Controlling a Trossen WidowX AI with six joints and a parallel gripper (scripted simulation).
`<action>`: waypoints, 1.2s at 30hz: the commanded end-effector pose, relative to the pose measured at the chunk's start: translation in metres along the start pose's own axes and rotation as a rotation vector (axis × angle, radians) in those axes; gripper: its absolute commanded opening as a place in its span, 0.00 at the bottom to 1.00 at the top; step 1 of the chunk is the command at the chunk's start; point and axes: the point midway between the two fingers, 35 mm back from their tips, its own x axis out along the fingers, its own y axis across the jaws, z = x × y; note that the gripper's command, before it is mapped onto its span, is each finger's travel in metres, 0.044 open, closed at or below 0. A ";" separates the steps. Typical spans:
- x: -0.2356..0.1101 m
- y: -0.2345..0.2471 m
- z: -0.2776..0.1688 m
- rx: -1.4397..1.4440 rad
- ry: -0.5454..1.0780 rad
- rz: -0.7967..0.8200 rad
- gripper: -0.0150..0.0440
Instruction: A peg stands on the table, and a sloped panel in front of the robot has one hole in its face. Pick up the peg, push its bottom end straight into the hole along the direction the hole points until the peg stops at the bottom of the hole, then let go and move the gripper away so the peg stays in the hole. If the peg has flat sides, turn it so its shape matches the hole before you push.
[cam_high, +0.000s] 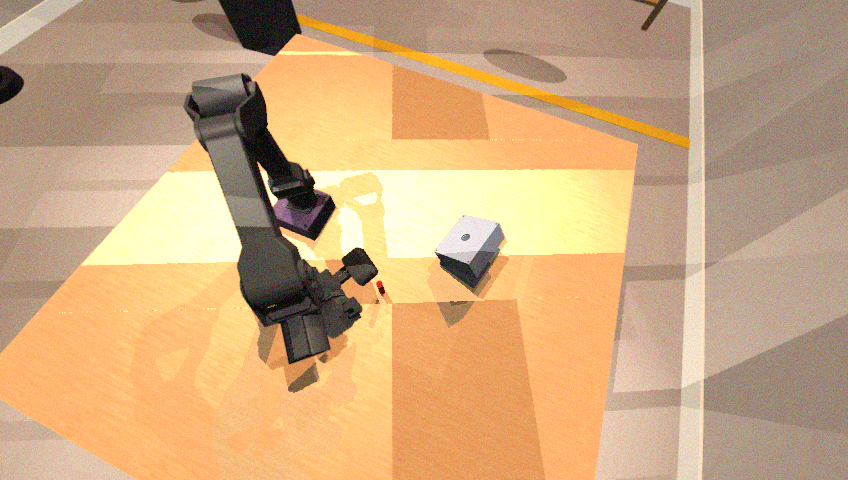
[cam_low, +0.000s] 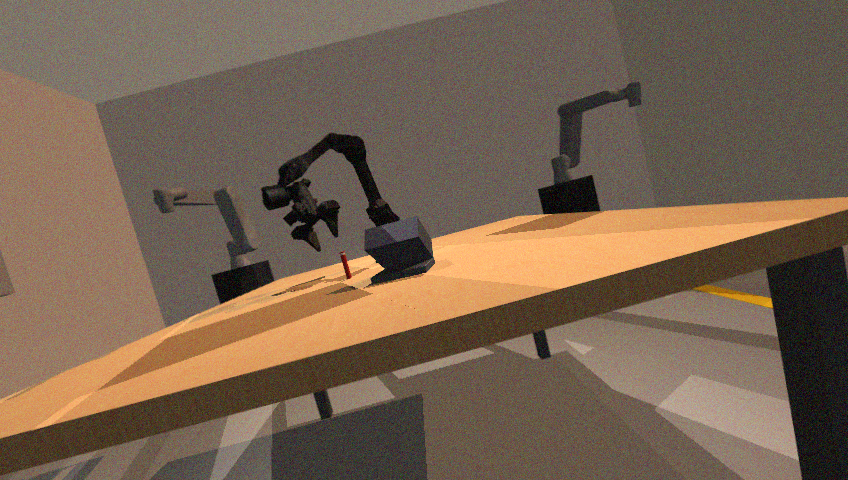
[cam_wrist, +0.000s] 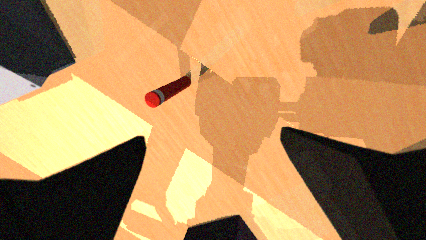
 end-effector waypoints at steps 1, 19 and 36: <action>0.003 0.006 0.002 -0.031 0.007 -0.034 1.00; 0.021 0.045 0.010 -0.233 0.037 -0.202 1.00; 0.034 0.066 0.014 -0.353 0.034 -0.301 1.00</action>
